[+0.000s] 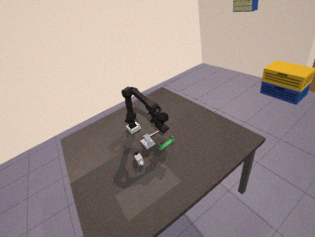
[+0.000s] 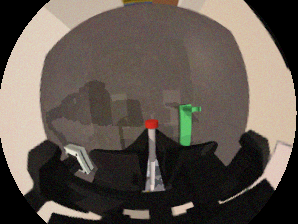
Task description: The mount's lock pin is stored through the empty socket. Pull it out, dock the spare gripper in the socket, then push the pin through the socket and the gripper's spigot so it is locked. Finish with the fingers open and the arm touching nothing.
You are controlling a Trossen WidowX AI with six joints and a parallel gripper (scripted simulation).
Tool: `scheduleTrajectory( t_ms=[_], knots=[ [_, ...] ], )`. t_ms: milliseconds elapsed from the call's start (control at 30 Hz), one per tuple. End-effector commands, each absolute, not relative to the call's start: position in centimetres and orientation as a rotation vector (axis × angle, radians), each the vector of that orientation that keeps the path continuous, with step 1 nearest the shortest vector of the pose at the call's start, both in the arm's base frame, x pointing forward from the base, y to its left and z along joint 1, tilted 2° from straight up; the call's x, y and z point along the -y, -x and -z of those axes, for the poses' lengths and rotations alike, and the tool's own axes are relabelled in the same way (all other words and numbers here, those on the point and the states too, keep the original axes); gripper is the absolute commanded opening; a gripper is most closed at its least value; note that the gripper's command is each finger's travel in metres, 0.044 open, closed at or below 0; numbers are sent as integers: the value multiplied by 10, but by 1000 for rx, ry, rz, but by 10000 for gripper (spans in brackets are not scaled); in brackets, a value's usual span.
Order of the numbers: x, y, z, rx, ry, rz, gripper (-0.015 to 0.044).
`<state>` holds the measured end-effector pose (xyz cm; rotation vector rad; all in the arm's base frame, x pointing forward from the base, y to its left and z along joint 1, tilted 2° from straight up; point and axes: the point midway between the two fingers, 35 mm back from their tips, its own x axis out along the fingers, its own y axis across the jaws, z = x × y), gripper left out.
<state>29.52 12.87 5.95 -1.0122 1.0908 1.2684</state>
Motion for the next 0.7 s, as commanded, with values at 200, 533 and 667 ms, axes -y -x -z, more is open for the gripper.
scheduleTrajectory(
  t_ms=[200, 533, 667],
  knots=[
    [-137, -297, -62, -1094, 1010, -1267, 0],
    [-144, -298, -64, -1100, 1008, -1271, 0],
    [-147, -298, -65, -1102, 1007, -1273, 0]
  ],
)
